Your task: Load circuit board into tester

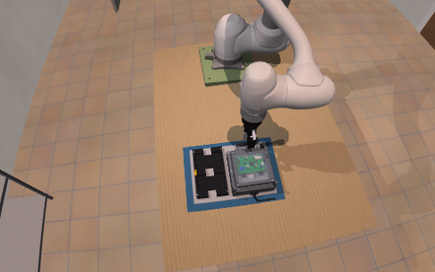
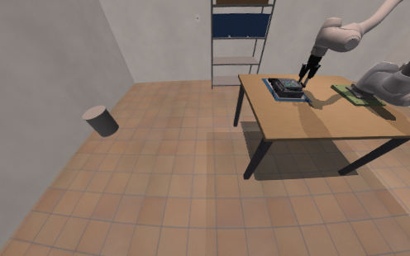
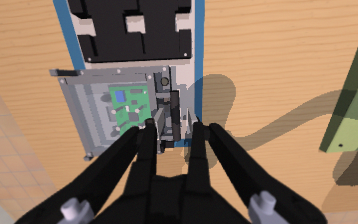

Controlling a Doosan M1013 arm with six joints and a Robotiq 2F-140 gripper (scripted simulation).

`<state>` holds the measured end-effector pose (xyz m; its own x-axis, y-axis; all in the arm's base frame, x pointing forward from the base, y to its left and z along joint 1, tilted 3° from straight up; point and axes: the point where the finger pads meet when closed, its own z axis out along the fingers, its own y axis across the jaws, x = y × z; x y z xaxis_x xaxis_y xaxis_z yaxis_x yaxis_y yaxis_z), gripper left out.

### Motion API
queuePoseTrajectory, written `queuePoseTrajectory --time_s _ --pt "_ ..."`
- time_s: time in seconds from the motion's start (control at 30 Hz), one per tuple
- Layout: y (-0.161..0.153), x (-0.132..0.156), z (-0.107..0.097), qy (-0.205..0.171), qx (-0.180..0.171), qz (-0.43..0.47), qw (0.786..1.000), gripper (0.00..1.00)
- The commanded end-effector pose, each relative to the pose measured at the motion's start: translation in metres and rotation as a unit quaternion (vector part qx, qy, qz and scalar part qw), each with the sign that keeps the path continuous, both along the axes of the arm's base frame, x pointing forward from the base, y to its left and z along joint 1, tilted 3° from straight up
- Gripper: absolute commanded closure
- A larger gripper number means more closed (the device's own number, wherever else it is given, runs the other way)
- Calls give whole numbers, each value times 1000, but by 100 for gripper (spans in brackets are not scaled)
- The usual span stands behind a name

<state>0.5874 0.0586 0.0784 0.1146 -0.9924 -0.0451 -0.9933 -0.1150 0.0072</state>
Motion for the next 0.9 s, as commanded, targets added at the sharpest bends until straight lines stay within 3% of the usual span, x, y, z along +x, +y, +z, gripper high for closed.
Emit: queuePoseTrajectory --time_s 0.0,0.87 --pt "0 0 0 0 0 0 1000 70" --pt "0 0 3 0 0 0 1000 70"
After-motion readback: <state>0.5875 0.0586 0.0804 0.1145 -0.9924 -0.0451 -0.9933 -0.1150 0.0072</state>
